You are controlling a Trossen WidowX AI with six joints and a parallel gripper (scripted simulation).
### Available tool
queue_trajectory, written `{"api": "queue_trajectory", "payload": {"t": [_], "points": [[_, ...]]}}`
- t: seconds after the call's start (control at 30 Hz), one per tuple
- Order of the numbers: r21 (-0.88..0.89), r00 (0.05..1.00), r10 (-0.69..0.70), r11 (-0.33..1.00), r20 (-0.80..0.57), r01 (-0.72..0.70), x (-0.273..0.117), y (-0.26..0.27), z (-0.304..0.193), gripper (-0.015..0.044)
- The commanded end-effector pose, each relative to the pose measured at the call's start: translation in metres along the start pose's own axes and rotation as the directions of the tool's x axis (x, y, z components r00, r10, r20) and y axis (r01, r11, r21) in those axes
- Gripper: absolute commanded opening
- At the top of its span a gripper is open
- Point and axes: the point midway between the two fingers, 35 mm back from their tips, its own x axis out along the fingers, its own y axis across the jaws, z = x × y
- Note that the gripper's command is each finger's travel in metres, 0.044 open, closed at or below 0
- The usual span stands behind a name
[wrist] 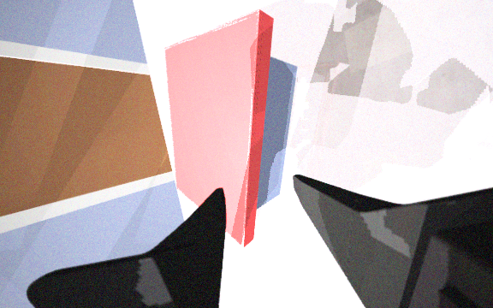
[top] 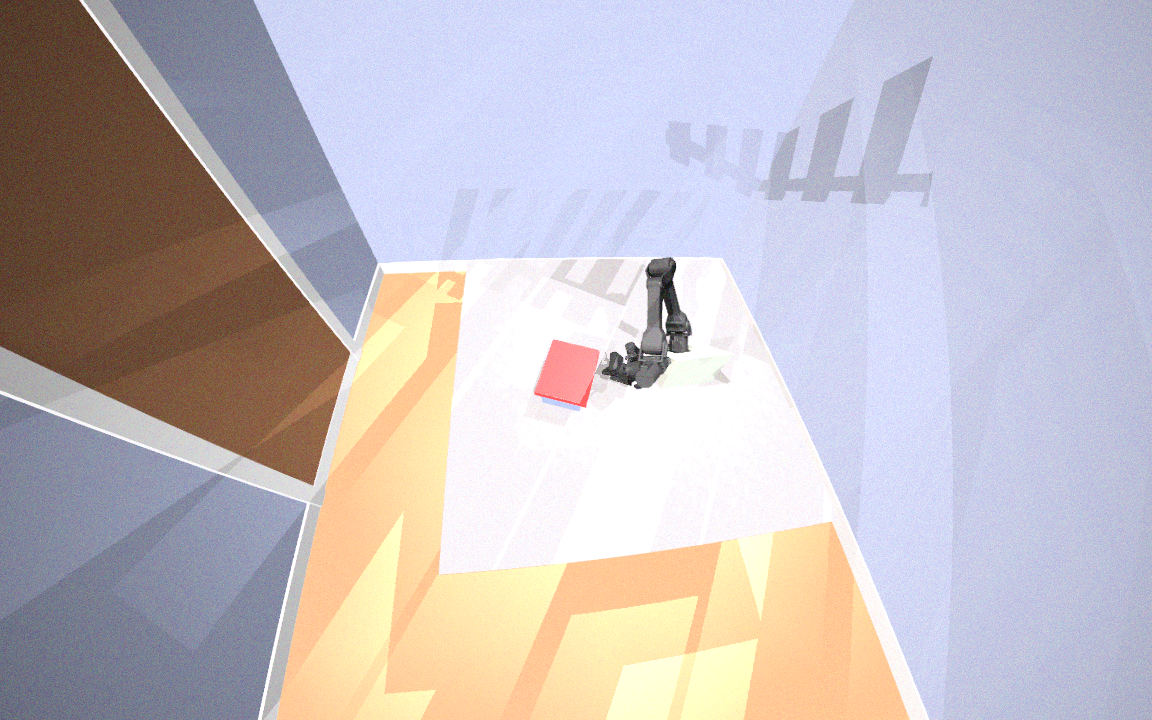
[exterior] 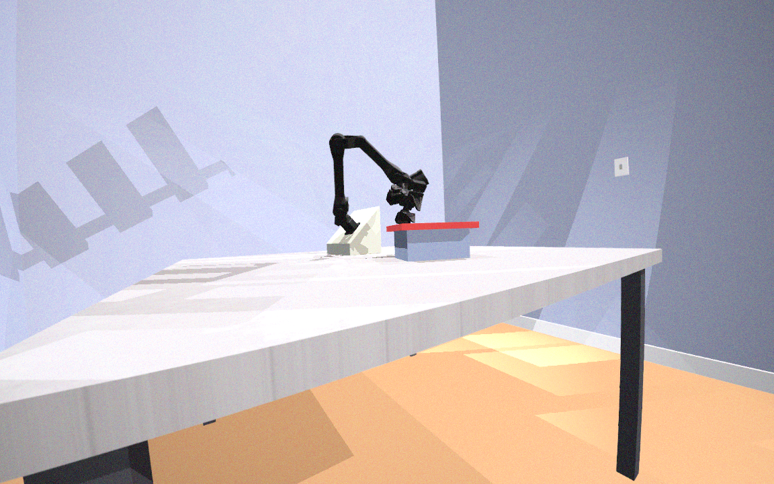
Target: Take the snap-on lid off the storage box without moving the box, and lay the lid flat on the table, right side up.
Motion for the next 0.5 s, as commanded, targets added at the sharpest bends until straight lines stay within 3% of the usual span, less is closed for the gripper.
{"api": "queue_trajectory", "payload": {"t": [0.0,0.47], "points": [[0.196,1.000,0.008,0.981,0.006,-0.010,0.0005,0.0000,0.0037,0.0235],[0.196,1.000,0.004,0.981,0.004,-0.005,0.0040,-0.0009,0.0020,0.0235]]}}
